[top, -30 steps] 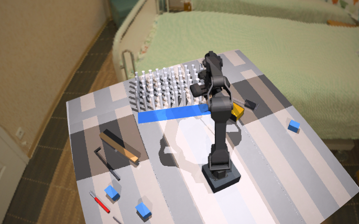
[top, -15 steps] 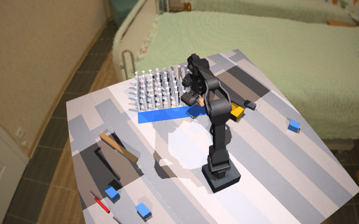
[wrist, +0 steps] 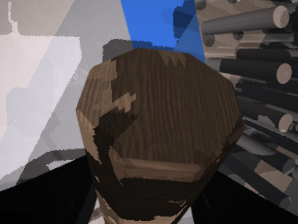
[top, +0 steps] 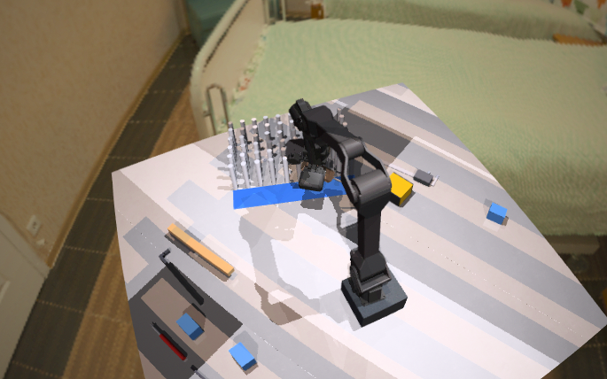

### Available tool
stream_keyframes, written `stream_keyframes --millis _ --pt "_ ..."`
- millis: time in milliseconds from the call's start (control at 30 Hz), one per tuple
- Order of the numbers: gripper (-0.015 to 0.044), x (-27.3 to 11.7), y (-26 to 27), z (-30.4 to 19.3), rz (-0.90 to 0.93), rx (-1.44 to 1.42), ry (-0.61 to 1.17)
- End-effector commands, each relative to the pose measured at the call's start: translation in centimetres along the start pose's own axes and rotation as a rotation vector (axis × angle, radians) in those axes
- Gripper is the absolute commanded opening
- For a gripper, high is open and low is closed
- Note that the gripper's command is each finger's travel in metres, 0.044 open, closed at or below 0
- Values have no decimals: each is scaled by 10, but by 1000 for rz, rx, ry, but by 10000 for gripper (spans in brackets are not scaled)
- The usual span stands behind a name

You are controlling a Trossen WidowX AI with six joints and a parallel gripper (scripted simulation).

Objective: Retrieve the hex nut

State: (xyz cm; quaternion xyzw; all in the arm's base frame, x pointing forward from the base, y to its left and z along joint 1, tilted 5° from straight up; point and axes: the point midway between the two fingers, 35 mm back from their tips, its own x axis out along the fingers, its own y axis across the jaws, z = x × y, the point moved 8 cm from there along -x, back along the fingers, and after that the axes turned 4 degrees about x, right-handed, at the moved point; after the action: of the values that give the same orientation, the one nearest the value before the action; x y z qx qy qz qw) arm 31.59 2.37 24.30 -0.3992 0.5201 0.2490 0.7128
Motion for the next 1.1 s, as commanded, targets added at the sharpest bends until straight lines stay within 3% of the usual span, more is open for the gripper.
stream_keyframes --millis 0,1067 --pt "0 -5 12 9 -27 -144 2" --pt "0 -32 105 62 -185 -1121 32"
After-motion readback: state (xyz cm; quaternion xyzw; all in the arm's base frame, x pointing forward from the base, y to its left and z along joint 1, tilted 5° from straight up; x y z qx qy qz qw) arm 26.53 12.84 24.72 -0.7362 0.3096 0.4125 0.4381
